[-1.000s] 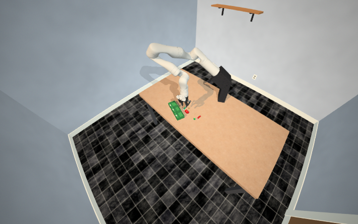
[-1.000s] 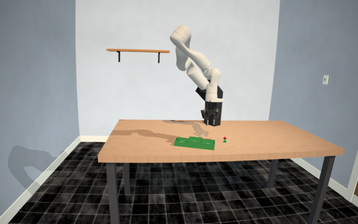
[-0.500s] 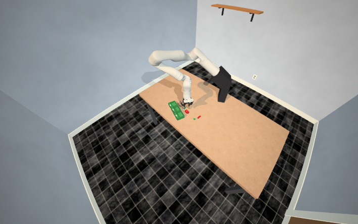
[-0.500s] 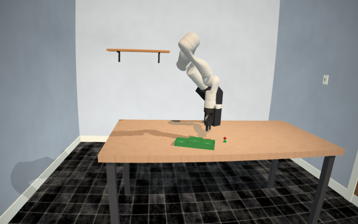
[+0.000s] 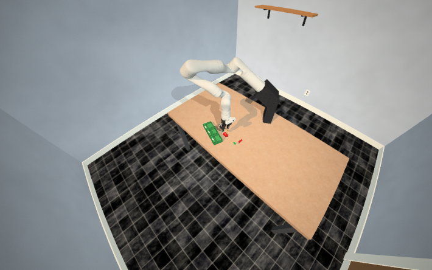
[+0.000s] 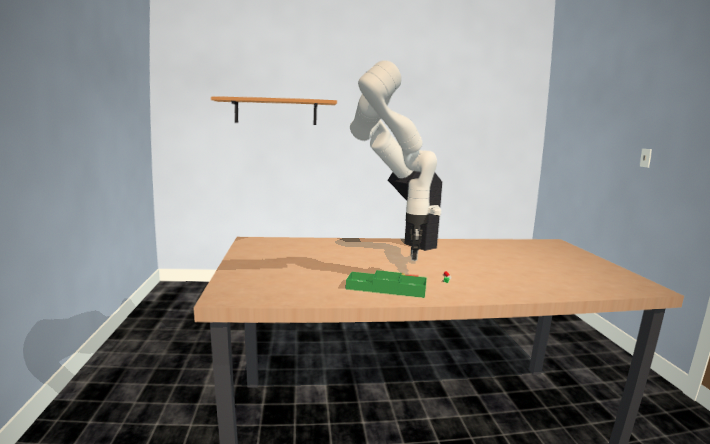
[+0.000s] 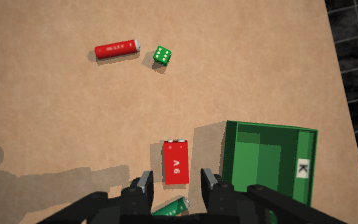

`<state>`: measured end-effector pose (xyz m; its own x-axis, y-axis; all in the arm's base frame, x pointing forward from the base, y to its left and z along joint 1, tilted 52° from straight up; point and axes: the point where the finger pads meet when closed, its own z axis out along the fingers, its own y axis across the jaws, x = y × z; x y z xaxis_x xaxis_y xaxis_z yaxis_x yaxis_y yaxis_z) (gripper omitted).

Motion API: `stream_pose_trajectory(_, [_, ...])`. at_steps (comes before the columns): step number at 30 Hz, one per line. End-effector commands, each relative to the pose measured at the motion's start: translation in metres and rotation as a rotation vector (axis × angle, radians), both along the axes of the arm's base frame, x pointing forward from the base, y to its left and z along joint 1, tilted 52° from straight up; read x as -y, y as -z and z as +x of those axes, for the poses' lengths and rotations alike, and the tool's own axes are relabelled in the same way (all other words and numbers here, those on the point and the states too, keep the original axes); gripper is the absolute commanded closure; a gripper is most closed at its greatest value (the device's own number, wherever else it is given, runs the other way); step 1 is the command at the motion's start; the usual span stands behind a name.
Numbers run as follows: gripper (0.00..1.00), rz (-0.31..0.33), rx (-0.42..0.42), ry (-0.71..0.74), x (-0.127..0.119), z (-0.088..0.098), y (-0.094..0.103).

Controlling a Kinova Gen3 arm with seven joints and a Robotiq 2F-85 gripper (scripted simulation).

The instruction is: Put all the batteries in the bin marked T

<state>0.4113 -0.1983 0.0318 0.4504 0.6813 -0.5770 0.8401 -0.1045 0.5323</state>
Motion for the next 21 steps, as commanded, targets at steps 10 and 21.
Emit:
stream_pose_trajectory(10, [0.58, 0.001, 0.001, -0.003, -0.0008, 0.0003, -0.0007])
stream_pose_trajectory(21, [0.58, 0.001, 0.001, -0.003, -0.0004, -0.0001, -0.0008])
